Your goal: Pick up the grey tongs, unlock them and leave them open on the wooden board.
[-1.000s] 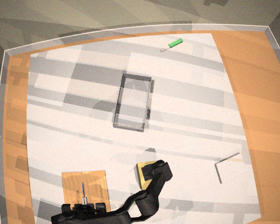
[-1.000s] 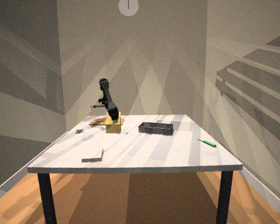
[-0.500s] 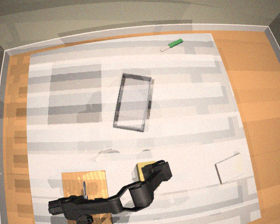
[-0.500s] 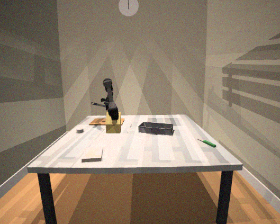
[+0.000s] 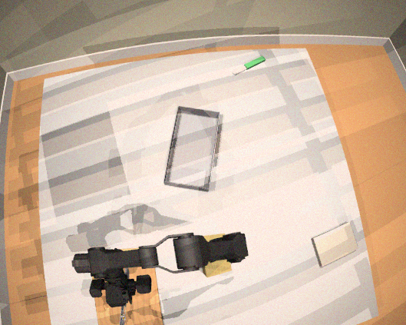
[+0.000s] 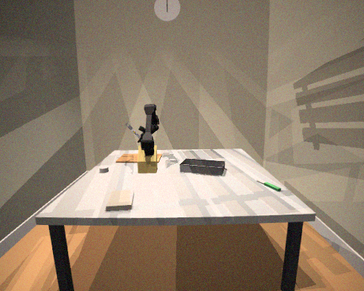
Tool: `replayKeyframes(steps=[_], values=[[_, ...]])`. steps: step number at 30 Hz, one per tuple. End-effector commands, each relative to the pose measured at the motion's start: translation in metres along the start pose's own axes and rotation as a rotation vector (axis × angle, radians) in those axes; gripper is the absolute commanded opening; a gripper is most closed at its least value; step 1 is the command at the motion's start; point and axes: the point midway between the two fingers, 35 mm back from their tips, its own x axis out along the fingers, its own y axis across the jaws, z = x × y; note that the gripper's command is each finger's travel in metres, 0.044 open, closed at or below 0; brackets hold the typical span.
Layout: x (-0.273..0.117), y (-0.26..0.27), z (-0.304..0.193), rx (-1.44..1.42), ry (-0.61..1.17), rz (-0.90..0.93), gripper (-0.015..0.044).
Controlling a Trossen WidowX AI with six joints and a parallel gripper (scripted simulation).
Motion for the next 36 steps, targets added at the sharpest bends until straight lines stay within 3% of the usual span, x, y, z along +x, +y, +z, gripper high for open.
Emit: replayKeyframes(steps=[1,7,36], values=[[-0.007,0.001,-0.001,-0.014,-0.168,-0.029,-0.015],[-0.017,0.0,-0.001,-0.031,-0.347,-0.08,-0.015],[-0.017,0.0,-0.001,-0.031,-0.347,-0.08,-0.015]])
